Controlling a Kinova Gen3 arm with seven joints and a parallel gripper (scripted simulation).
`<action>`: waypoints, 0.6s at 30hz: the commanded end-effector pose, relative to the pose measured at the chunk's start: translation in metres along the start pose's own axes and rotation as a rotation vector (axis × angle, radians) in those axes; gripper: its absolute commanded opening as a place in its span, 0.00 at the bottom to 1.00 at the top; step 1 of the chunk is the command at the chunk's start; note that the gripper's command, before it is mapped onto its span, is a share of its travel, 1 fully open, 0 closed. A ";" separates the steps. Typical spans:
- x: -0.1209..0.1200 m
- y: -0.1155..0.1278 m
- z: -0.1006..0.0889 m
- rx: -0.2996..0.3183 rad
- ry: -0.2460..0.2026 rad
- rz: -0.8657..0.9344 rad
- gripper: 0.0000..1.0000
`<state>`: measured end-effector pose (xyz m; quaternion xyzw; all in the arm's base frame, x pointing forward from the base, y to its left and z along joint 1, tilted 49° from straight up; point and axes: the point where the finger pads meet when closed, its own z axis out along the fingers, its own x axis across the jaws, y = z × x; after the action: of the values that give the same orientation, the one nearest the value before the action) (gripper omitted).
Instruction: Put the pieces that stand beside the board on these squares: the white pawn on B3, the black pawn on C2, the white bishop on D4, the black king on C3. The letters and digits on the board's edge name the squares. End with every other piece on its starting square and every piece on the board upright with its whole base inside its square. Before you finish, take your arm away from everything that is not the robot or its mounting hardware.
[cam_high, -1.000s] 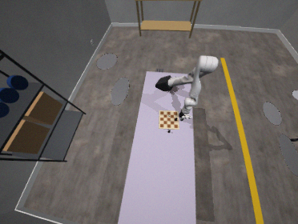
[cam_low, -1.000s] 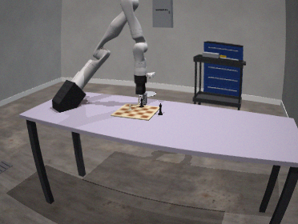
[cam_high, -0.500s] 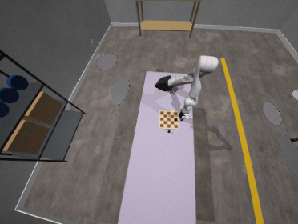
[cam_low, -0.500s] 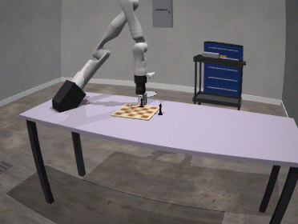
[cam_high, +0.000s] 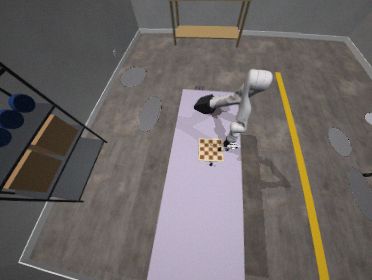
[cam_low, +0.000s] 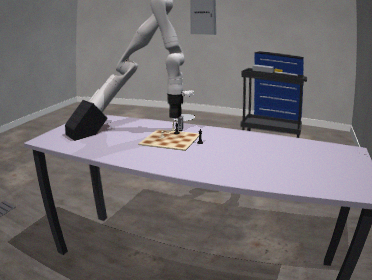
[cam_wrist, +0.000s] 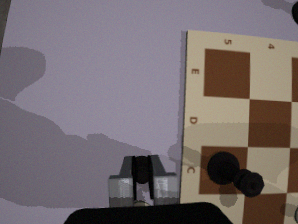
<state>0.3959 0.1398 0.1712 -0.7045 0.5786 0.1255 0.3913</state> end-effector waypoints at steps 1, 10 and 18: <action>0.001 -0.001 -0.003 0.002 0.001 0.001 0.00; 0.001 -0.001 -0.021 0.002 0.001 0.001 0.00; 0.001 0.000 -0.057 0.002 0.001 0.001 0.00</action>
<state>0.3766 0.1197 0.2010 -0.7141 0.5668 0.1348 0.3881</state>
